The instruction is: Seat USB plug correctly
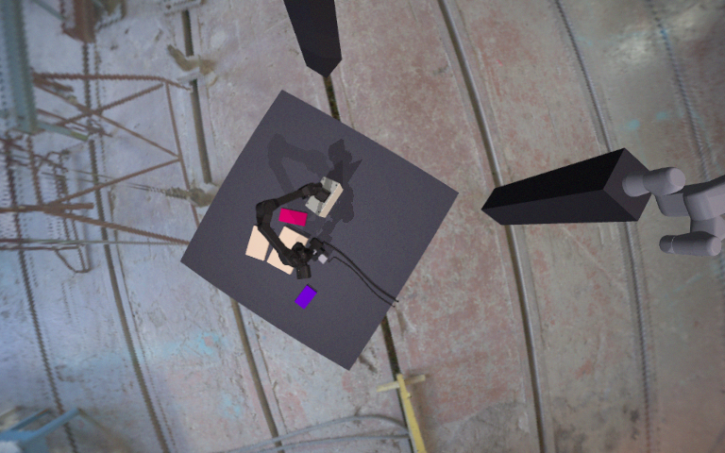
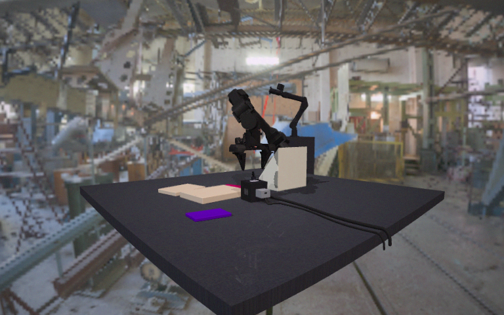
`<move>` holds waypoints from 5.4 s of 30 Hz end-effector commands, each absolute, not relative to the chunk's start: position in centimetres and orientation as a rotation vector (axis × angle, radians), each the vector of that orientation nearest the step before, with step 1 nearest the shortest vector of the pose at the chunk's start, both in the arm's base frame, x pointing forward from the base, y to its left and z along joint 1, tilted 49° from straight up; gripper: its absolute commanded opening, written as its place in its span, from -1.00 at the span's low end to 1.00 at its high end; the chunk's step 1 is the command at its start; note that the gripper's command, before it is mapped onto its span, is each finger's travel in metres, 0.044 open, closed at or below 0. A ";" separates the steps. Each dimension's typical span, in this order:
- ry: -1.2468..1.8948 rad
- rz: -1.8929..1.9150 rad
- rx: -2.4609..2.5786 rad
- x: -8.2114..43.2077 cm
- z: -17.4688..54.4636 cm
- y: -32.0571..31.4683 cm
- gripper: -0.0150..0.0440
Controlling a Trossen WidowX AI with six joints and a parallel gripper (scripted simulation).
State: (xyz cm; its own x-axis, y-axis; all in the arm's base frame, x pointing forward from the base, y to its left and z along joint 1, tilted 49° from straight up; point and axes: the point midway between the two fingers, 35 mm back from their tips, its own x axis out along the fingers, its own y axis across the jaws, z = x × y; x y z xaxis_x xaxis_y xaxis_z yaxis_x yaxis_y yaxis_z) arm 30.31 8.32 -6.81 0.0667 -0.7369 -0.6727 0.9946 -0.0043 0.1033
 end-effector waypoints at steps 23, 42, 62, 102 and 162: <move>0.499 -1.461 0.652 30.3 -7.6 7.3 0.47; 0.499 -1.461 0.652 30.3 -7.6 7.3 -0.49; 0.499 -1.461 0.652 30.3 -7.2 7.8 -0.49; 0.510 -1.455 0.637 30.1 -5.7 9.4 -0.49; 1.377 -0.686 -0.602 30.0 -5.7 9.3 -0.49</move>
State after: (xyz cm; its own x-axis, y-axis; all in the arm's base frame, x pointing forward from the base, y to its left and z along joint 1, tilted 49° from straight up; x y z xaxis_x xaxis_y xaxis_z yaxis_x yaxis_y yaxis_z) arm 30.03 9.38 -5.70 0.0639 -0.7419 -0.6674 0.1571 0.6679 -0.7275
